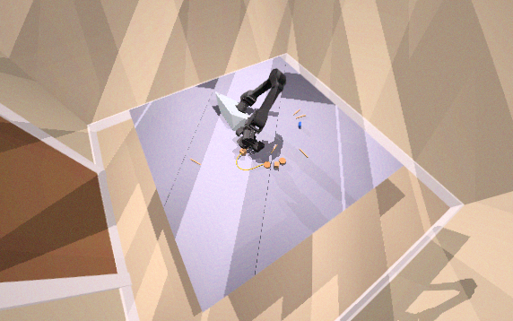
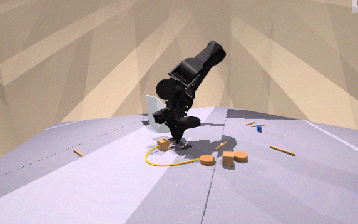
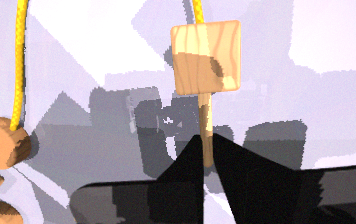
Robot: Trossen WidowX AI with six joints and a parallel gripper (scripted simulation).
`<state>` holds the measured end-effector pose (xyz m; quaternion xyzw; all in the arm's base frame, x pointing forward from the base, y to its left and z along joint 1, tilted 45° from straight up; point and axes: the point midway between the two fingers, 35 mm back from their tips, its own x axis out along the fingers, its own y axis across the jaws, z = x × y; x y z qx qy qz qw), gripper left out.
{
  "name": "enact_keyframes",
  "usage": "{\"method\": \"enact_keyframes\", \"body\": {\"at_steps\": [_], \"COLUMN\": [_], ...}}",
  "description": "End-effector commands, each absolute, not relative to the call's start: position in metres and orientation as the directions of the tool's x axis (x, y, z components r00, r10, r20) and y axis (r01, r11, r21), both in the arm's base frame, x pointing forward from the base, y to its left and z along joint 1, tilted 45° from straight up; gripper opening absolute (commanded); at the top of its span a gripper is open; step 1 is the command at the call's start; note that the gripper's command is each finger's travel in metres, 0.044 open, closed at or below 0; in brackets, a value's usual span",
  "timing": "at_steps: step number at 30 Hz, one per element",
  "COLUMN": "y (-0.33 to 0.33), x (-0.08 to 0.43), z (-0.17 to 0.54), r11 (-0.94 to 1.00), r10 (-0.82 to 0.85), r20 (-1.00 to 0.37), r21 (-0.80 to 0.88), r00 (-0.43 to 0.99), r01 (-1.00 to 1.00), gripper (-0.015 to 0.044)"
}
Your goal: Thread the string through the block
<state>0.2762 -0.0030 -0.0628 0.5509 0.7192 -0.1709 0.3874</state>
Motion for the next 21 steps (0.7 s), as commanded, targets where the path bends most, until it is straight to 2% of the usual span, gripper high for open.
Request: {"method": "enact_keyframes", "body": {"at_steps": [1, 21], "y": [0.001, 0.017], "x": [0.274, 0.265], "z": [-0.06, -0.044], "r11": [0.331, 0.336], "r10": [0.664, 0.665], "r20": [-0.742, -0.741], "r21": [0.178, 0.177], "r00": [-0.095, -0.1], "r01": [0.927, 0.925], "gripper": [0.0, 0.0]}}
